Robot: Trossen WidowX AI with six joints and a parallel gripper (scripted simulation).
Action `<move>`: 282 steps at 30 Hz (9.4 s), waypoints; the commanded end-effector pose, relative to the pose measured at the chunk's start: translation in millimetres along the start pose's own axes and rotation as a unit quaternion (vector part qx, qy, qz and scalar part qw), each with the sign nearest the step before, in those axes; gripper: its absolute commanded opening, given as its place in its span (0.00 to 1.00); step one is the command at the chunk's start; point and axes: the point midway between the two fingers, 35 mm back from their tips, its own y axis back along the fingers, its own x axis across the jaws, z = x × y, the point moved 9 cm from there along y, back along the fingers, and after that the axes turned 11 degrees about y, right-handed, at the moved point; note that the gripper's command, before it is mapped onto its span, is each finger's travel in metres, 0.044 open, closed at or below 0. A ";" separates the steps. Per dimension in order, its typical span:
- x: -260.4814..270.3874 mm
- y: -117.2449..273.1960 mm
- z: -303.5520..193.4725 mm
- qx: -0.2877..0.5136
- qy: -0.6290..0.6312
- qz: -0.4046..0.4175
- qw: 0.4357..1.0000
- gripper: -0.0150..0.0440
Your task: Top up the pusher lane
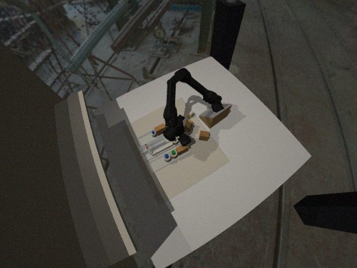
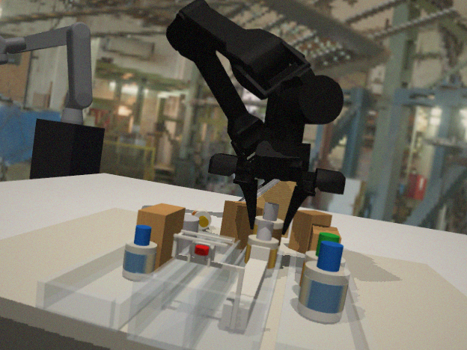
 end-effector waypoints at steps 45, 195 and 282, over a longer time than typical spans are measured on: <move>-5.7 4.9 14.7 -0.013 -0.008 -0.005 1.000 0.25; -4.7 -21.5 13.8 -0.013 -0.008 -0.006 1.000 0.25; 1.4 -1.7 -3.9 -0.012 -0.008 -0.005 1.000 0.76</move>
